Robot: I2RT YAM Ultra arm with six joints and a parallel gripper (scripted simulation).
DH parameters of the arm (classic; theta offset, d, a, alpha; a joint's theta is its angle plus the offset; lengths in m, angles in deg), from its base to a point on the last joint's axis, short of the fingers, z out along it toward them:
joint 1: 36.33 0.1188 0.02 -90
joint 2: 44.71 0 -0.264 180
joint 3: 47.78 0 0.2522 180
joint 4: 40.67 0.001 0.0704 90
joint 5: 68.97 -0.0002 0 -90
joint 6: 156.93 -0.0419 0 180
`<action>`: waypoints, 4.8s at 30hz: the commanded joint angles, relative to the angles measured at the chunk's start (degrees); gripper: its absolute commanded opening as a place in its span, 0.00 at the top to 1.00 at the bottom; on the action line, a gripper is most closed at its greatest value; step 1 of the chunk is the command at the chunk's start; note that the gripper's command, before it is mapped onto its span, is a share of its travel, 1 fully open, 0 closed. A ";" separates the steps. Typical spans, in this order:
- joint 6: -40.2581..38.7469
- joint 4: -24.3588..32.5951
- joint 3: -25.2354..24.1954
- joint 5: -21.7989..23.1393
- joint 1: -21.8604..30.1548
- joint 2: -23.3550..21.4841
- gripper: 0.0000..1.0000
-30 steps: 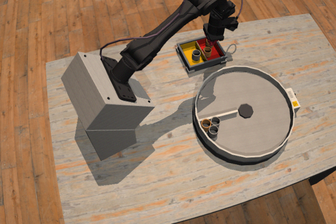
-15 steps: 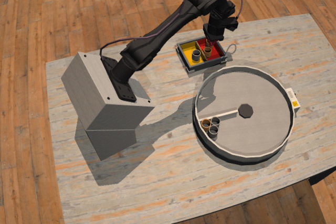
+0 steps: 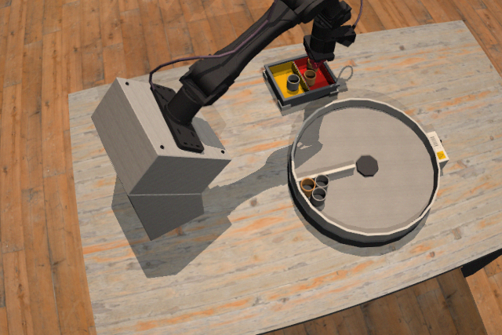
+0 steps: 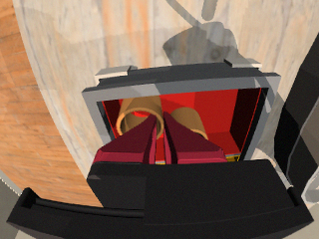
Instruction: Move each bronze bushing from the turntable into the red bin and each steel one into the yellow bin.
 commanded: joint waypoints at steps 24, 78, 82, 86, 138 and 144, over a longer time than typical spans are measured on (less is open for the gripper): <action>0.41 0.40 1.79 0.50 -0.19 -1.89 1.00; 0.14 0.76 2.58 0.23 0.26 -0.54 1.00; 0.14 0.76 2.58 0.23 0.26 -0.54 1.00; 0.14 0.76 2.58 0.23 0.26 -0.54 1.00; 0.24 -1.19 -0.15 0.33 0.09 0.32 1.00; 0.24 -1.25 1.73 0.34 0.09 -0.04 1.00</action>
